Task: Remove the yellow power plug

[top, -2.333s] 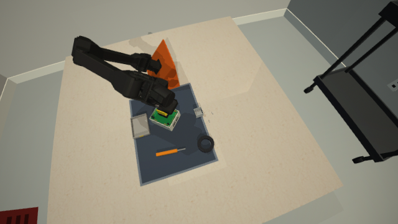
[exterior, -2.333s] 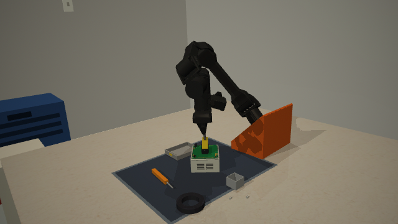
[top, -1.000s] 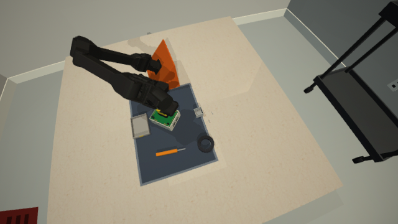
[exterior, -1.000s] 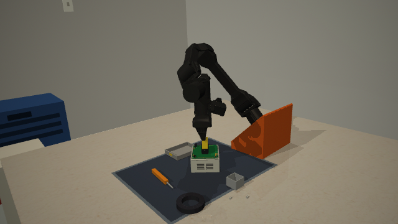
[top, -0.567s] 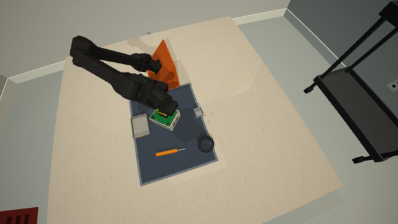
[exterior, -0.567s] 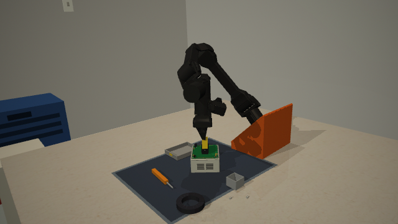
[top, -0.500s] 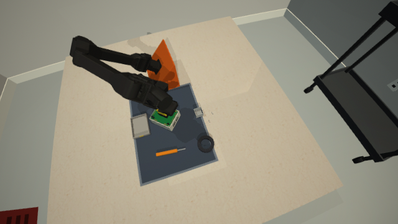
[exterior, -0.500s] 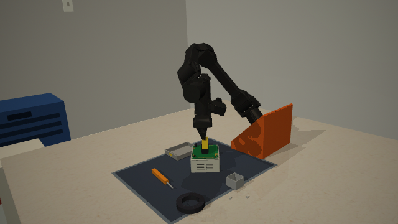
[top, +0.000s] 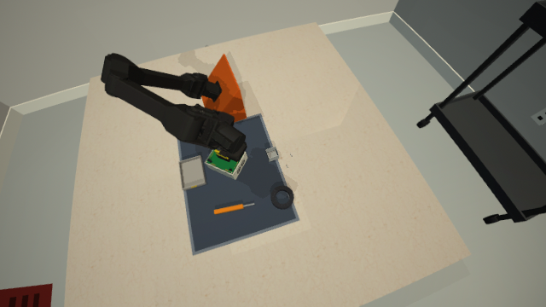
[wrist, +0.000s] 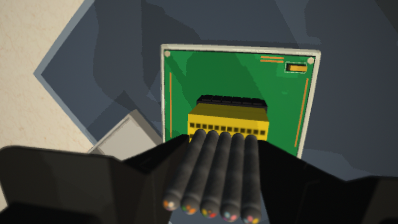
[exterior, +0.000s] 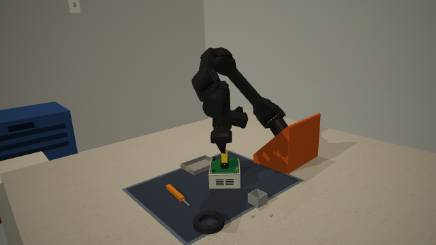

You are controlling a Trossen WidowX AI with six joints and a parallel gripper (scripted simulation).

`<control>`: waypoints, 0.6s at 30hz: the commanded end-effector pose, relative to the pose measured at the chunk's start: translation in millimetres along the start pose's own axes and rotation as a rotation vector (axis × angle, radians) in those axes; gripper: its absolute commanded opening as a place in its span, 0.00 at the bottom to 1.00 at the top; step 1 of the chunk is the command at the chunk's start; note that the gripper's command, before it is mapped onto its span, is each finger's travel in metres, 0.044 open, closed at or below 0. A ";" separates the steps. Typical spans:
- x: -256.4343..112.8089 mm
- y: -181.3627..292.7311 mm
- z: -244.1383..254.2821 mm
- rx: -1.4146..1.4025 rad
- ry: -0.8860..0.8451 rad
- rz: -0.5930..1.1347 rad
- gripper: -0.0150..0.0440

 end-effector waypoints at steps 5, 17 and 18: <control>-17.4 -3.6 6.4 -0.017 0.105 0.031 0.25; -19.7 -5.0 14.1 -0.018 0.169 0.043 0.25; -20.2 -4.5 11.1 -0.018 0.143 0.038 0.25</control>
Point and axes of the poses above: the point midway between the two fingers, 35 mm back from their tips, its own x axis out along the fingers, its own z axis across the jaws, y = z × x, the point moved 3 cm from there along -x, back along the fingers, and after that the axes turned 11 degrees about -x, right-handed, at the moved point
